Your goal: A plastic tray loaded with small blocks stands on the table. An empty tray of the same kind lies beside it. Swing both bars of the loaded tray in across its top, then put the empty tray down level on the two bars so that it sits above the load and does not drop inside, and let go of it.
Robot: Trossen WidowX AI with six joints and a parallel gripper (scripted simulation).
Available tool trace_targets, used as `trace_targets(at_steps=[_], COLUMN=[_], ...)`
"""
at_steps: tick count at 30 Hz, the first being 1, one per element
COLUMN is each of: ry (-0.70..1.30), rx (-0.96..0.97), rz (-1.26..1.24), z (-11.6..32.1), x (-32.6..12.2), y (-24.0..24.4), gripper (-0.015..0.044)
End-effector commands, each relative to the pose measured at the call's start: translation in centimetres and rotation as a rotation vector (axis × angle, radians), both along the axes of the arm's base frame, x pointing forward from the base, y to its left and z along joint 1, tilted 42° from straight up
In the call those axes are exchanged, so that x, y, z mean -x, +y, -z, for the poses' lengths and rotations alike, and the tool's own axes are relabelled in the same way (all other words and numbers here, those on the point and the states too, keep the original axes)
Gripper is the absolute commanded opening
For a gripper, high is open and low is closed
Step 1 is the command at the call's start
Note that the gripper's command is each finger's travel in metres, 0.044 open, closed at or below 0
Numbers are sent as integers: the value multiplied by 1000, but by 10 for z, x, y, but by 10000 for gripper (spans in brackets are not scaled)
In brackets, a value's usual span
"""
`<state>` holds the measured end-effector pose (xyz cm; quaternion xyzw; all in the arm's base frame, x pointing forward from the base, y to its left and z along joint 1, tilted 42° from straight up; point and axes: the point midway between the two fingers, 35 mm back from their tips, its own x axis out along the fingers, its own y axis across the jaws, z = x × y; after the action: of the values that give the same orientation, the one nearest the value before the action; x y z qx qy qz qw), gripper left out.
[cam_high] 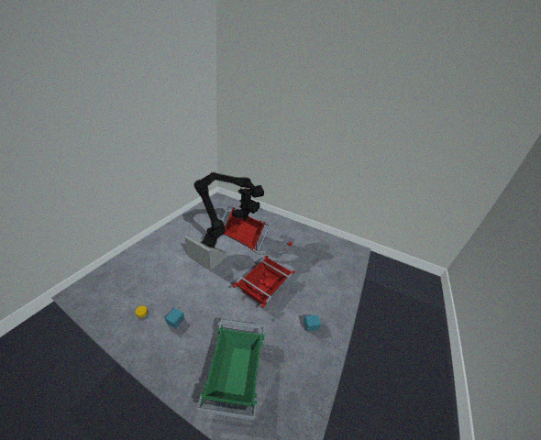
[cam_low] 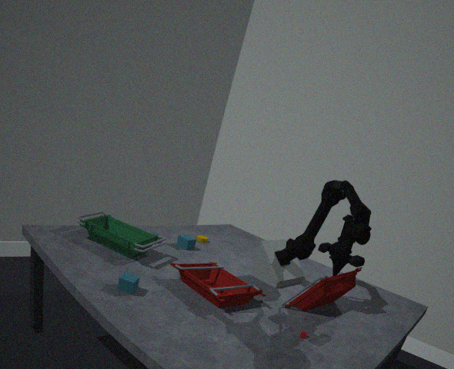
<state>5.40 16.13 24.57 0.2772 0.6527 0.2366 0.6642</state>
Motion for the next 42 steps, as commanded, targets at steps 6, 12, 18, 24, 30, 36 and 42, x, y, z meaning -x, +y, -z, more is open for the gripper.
trace_targets(at_steps=[6, 12, 18, 24, 30, 36, 42], ry=[0, 0, 0, 0, 0, -1, 0], rx=[-1, -2, -4, -5, -4, -6, 0], rz=[6, 6, 6, 6, 6, 7, 14], z=[-7, -16, -24, -33, -47, -66, -58], x=[-1, -2, -3, -3, -4, 0, -3], y=[9, 18, 27, 36, 25, 0, 9], gripper=[0, 0, 0, 0, 0, 0, 0])
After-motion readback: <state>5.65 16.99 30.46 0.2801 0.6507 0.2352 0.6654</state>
